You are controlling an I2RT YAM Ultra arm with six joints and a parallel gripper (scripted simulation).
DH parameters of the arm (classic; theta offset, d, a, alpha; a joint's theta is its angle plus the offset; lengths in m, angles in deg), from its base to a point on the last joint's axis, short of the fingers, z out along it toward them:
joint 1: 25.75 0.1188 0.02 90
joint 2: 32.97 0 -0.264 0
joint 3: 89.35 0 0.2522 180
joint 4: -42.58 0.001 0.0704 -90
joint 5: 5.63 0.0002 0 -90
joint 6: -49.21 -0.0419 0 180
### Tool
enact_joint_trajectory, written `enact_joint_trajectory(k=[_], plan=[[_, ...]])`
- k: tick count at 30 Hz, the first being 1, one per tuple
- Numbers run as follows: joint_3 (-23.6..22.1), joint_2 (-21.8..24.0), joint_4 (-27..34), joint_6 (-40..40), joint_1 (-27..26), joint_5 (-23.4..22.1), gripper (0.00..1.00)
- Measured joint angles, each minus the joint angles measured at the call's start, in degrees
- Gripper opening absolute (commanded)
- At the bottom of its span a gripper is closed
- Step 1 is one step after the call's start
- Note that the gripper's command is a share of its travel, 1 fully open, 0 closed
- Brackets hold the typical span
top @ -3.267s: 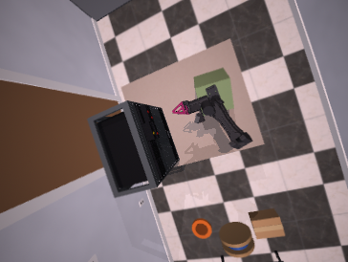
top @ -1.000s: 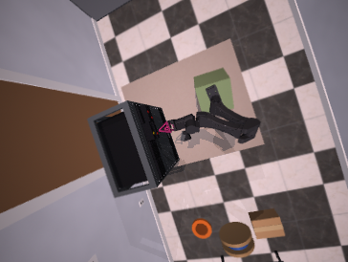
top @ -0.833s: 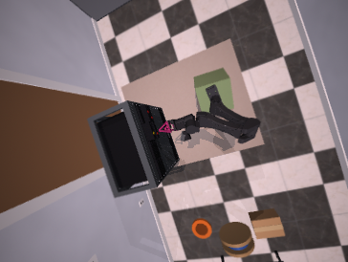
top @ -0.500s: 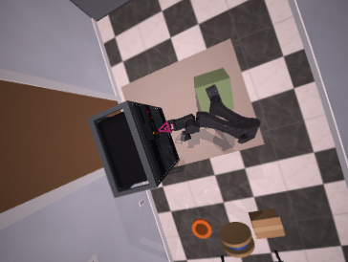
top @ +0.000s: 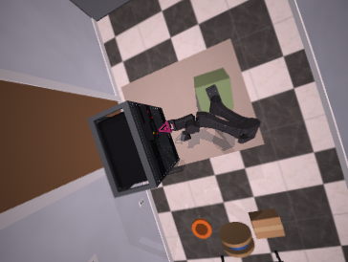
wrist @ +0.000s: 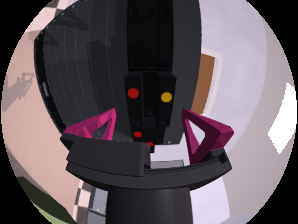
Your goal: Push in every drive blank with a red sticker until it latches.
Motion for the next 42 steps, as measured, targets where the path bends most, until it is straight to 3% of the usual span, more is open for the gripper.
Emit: enact_joint_trajectory(k=[28,37,42], plan=[[-0.55,-0.85,-1.33,0.0,-0.87,-0.46,1.0],[-3.02,-6.67,-6.67,0.0,-7.3,-5.14,1.0],[-3.87,-12.04,-13.05,0.0,-11.93,-9.29,1.0]])
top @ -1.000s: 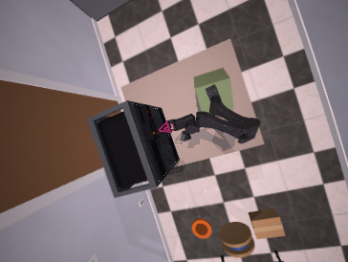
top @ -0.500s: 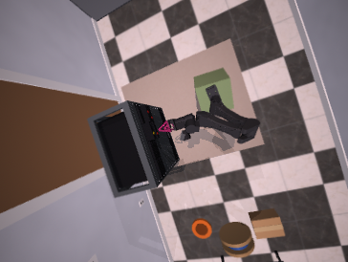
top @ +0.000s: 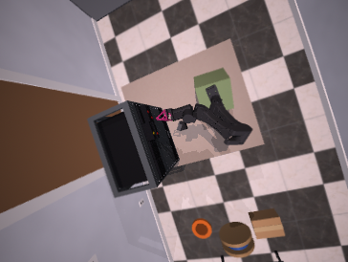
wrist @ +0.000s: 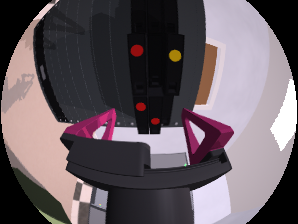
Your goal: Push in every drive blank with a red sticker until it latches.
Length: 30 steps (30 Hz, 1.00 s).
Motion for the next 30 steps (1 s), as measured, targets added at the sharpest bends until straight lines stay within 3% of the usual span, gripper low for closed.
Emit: enact_joint_trajectory(k=[10,19,30], plan=[[-0.04,-15.87,-13.81,0.0,-8.94,-8.55,1.0],[1.29,-24.61,-24.04,-0.63,-12.35,-13.29,1.0],[1.64,-27.47,-29.62,-1.51,-13.25,-15.3,1.0]])
